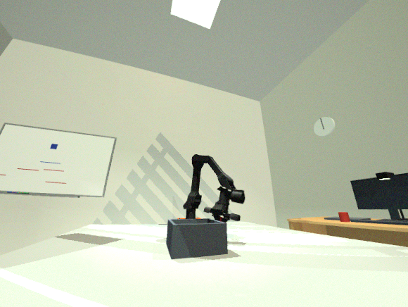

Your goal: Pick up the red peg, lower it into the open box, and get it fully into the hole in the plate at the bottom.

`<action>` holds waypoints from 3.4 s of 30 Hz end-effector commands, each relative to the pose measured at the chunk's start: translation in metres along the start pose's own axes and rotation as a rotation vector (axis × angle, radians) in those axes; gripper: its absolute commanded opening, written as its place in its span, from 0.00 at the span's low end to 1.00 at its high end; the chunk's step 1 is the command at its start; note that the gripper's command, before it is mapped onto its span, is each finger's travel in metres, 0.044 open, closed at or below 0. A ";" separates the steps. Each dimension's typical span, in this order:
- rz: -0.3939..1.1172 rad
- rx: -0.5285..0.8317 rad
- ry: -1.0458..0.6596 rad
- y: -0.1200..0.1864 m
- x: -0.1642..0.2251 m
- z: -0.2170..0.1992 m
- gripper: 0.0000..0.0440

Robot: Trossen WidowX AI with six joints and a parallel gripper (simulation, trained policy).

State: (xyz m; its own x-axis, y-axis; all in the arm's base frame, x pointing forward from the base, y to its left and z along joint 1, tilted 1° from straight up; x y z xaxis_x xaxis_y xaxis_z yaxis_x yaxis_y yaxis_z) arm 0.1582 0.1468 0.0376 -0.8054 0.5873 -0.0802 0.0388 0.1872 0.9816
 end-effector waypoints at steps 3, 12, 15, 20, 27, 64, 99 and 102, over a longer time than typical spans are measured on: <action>-0.035 -0.008 0.005 0.020 -0.008 -0.001 0.00; -0.086 -0.025 -0.020 0.056 -0.026 -0.001 0.00; -0.101 -0.033 -0.042 0.067 -0.033 -0.001 0.00; -0.125 -0.043 -0.096 0.083 -0.049 -0.002 0.00; -0.157 -0.057 -0.184 0.094 -0.078 -0.003 0.00; -0.143 -0.085 -0.258 0.048 -0.228 -0.031 0.00; -0.033 -0.315 -0.137 0.066 -0.301 0.016 1.00; -0.035 -0.321 -0.135 0.067 -0.302 0.018 1.00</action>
State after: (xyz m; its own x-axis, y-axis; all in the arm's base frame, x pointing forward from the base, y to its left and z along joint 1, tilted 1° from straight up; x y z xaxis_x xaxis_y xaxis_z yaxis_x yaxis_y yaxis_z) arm 0.3686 -0.0242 0.1047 -0.7053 0.7089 0.0069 0.0303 0.0204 0.9993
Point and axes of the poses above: the point midway between the two fingers, 35 mm back from their tips, its own y axis back along the fingers, its own z axis across the jaws, x = y × z, the point moved 4 cm from there along y, back along the fingers, and after that the axes turned 1 degree about y, right-handed, at the moved point
